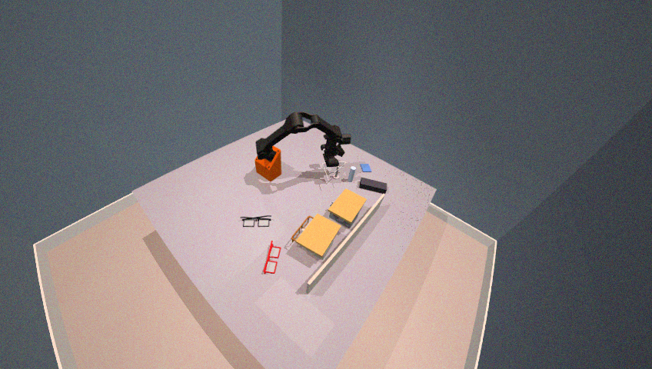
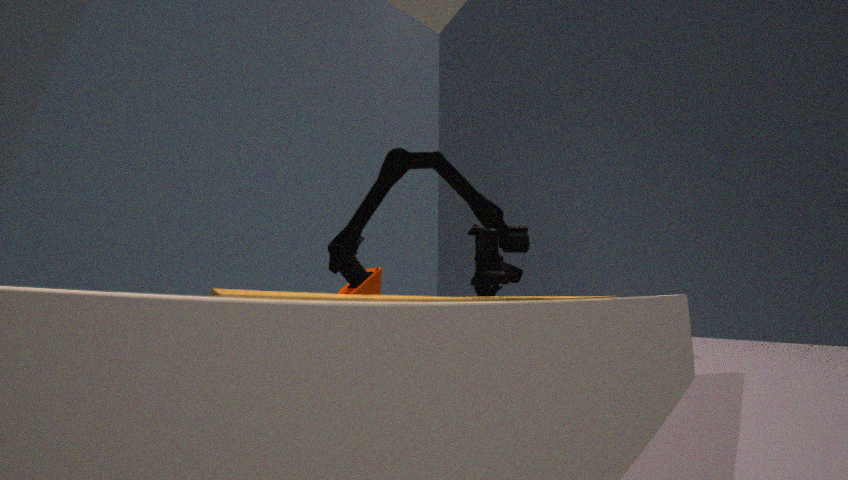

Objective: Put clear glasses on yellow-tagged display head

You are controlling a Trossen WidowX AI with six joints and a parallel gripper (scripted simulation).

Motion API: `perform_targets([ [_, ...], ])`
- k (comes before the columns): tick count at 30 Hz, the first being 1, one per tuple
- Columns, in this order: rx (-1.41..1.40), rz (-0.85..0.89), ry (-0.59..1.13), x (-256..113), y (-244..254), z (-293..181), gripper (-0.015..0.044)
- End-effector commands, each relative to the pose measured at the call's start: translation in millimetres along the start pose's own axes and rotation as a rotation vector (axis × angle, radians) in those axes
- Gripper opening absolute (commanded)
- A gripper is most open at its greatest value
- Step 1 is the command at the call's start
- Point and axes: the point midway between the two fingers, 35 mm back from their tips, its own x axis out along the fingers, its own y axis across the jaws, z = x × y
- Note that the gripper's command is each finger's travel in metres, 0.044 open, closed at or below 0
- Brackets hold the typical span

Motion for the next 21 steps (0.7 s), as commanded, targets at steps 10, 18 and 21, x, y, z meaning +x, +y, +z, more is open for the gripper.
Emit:
perform_targets([
  [10,-0.003,-0.006,-0.002,2,7,-6,0.0000],
  [18,-0.004,-0.006,-0.002,2,10,-9,0.0000],
  [21,-0.004,-0.006,-0.002,2,12,-11,0.0000],
])
